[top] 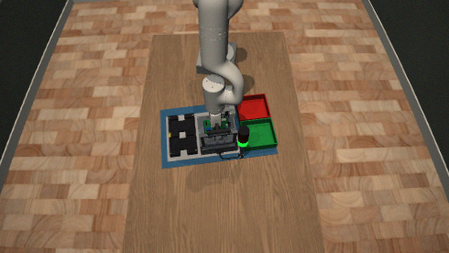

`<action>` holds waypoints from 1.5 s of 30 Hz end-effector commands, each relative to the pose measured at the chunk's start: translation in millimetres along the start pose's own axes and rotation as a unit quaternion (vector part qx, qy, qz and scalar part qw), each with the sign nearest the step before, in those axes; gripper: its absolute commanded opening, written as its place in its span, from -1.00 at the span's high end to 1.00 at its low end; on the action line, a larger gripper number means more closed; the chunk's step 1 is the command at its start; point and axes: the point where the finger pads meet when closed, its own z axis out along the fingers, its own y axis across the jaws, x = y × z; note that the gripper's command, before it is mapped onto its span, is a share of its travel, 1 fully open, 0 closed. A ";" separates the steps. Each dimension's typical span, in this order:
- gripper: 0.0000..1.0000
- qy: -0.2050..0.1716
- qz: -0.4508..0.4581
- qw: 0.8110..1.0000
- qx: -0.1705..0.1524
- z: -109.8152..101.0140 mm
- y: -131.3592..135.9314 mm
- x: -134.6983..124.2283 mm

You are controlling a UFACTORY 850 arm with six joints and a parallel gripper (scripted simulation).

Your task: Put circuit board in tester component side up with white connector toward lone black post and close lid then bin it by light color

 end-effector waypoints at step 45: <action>-0.58 0.000 0.000 1.000 -0.001 -19.0 0.8 -0.1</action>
